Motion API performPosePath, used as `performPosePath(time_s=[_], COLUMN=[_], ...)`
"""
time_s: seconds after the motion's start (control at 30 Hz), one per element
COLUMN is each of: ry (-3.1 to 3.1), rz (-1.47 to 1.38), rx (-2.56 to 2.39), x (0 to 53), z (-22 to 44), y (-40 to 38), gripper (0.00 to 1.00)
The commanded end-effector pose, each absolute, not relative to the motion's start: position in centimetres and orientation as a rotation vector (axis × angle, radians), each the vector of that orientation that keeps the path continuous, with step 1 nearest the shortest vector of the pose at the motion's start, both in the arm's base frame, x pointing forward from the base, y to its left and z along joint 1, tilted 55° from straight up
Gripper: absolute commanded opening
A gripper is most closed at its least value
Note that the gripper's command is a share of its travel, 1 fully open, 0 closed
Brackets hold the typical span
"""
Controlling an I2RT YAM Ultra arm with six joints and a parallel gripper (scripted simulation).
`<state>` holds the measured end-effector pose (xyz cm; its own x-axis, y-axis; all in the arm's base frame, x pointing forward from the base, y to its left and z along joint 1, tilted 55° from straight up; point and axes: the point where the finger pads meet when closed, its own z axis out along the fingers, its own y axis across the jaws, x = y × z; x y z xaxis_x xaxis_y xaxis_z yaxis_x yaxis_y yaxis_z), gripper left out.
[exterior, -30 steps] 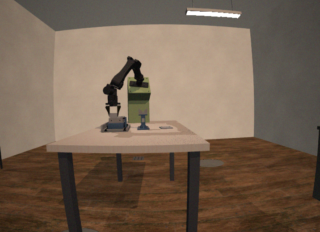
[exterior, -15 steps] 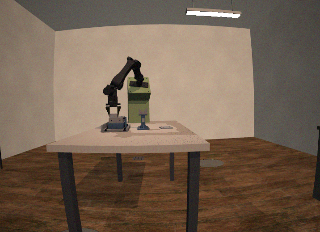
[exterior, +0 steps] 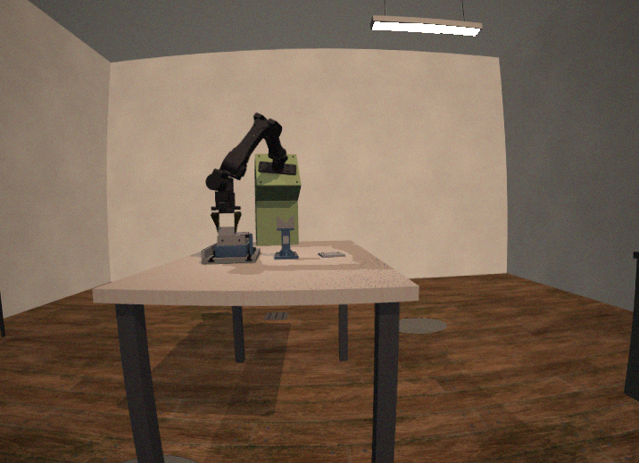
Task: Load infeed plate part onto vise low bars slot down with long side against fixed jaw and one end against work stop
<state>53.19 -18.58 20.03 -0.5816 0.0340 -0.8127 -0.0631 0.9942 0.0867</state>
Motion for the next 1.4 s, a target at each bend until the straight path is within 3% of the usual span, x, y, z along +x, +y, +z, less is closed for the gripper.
performPosePath(time_s=[0.0, 1.37], ry=[2.141, 2.144], rz=[0.097, 0.099], rx=[-0.013, -0.013], x=[53.1, 53.4], z=[22.5, 22.2], y=[-19.6, -19.5], gripper=[0.0, 0.0])
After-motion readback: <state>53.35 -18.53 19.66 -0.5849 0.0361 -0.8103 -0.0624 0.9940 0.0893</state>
